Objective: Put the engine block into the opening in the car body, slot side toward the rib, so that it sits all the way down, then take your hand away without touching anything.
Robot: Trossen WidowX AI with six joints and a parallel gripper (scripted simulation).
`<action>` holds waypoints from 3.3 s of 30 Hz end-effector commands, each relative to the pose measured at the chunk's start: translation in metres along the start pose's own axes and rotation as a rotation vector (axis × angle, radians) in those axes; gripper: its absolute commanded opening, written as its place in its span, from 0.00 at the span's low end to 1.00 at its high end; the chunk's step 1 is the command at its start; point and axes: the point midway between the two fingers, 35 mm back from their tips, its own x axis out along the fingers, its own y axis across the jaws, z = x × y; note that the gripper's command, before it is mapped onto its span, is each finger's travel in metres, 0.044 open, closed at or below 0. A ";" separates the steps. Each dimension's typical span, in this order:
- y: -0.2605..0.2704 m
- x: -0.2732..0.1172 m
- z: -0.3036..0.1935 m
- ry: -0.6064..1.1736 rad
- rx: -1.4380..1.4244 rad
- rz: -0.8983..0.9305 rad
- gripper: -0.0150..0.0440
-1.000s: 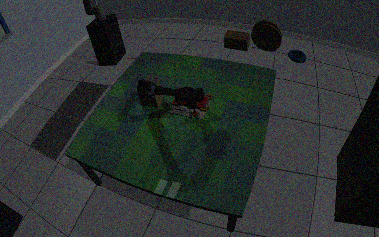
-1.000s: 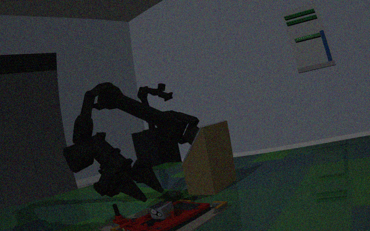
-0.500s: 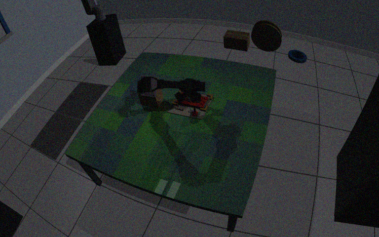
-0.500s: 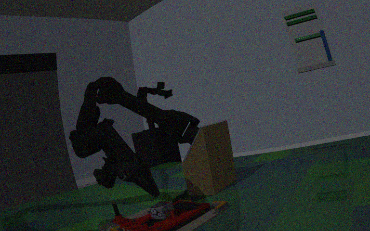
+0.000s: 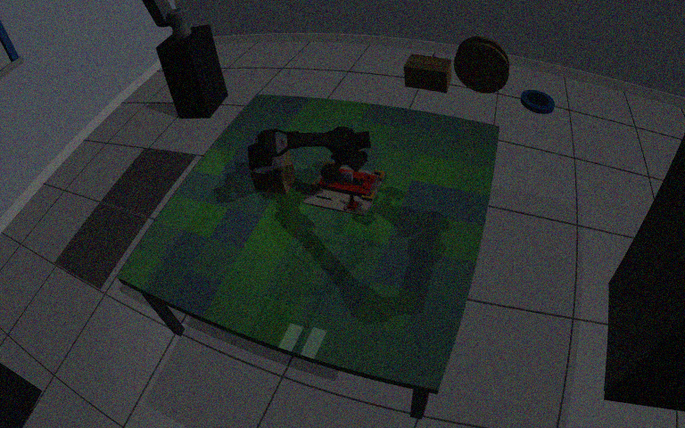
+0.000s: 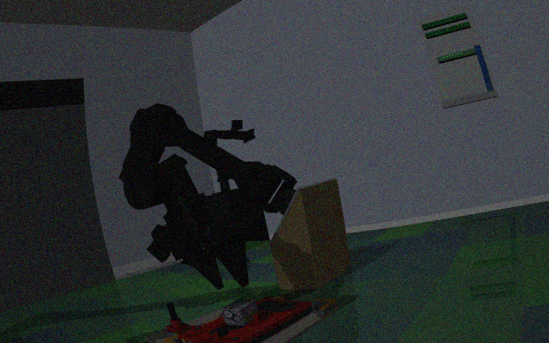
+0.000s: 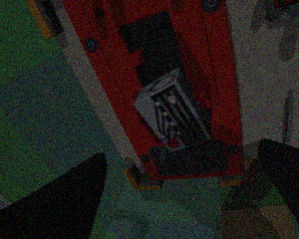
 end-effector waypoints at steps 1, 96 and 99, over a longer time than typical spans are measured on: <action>0.001 0.002 -0.002 -0.026 -0.101 -0.055 1.00; 0.024 -0.012 -0.003 -0.168 -0.483 -0.250 0.25; 0.027 -0.021 -0.005 -0.169 -0.484 -0.249 0.25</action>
